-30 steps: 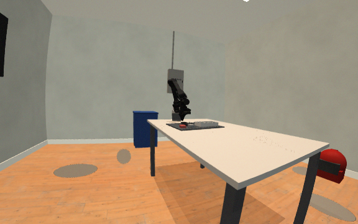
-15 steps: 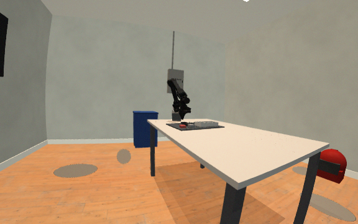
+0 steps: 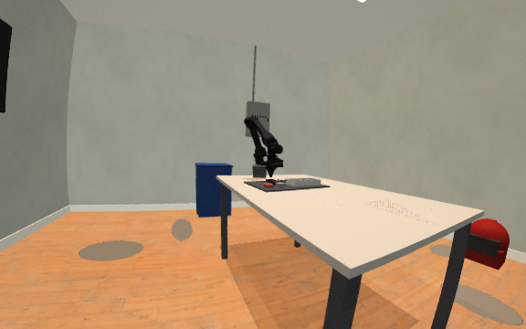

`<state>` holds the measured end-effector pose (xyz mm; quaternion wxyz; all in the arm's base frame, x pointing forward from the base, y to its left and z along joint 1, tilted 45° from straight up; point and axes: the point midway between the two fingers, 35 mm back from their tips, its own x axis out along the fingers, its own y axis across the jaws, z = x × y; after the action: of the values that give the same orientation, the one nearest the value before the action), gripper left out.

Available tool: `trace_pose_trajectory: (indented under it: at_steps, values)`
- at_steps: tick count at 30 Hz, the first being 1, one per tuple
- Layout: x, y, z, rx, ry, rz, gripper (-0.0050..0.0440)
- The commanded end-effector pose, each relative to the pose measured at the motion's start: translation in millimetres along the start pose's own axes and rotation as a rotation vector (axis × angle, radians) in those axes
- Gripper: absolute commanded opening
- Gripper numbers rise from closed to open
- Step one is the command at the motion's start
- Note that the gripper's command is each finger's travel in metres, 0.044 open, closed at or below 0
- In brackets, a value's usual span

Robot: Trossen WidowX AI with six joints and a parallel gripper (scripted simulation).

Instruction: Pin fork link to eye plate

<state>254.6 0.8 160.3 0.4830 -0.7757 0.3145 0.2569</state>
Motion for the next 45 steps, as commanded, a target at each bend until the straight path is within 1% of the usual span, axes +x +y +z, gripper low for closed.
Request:
trace_pose_trajectory:
  at_steps: [1, 13, 18, 20, 22, 25, 33, 35, 37, 45]
  values:
    - [2.1, 2.4, 1.6, -0.001, 0.002, 0.008, 0.0]
    - [0.3, 0.2, 0.3, -0.001, 0.0, 0.001, 0.0288]
    - [0.3, 0.2, 0.3, -0.001, 0.0, 0.001, 0.029]
    - [0.3, 0.2, 0.4, 0.064, 0.0, 0.001, 0.029]
    - [0.3, 0.3, 0.4, 0.243, 0.0, 0.002, 0.029]
    - [0.3, 0.3, 0.5, 0.433, 0.001, 0.003, 0.029]
    - [0.4, 0.4, 0.7, 0.916, 0.002, 0.004, 0.029]
    - [0.4, 0.4, 0.7, 0.916, 0.002, 0.004, 0.029]
    - [0.4, 0.4, 0.7, 1.099, 0.003, 0.004, 0.029]
    - [0.4, 0.5, 0.9, 1.582, 0.006, 0.005, 0.029]
